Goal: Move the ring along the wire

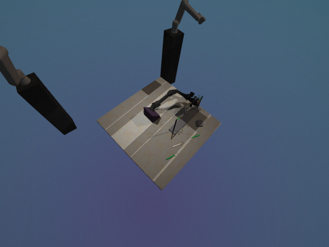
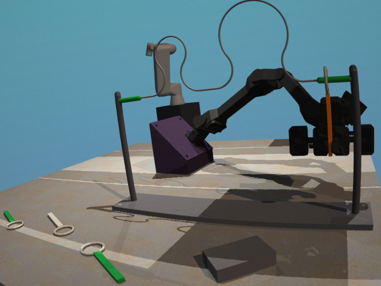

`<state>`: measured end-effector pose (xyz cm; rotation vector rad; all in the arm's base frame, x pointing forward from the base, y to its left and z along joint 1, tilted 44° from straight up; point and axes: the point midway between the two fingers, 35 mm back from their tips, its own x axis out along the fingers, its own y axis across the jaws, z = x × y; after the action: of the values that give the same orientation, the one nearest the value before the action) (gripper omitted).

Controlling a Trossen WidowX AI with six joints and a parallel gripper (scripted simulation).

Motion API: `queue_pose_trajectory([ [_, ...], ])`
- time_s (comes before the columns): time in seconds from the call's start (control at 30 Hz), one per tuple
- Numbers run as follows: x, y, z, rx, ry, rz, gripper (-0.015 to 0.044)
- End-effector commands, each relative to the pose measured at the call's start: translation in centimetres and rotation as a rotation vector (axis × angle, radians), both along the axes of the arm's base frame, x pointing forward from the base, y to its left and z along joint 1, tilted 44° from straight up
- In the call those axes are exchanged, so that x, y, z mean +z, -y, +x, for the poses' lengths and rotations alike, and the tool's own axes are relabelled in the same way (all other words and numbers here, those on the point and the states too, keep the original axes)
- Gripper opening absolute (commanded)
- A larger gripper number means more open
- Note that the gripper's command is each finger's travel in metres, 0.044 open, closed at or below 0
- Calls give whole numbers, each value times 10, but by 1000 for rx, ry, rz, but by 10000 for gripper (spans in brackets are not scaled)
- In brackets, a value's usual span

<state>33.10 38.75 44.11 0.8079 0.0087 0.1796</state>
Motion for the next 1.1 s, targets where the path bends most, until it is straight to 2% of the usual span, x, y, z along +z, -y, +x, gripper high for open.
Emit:
queue_pose_trajectory([
  [0.0,0,0,0,5,-1,5,-150],
  [0.37,-4,4,-2,20,-15,1,-150],
  [1.07,-16,34,-40,280,-266,-77,-150],
])
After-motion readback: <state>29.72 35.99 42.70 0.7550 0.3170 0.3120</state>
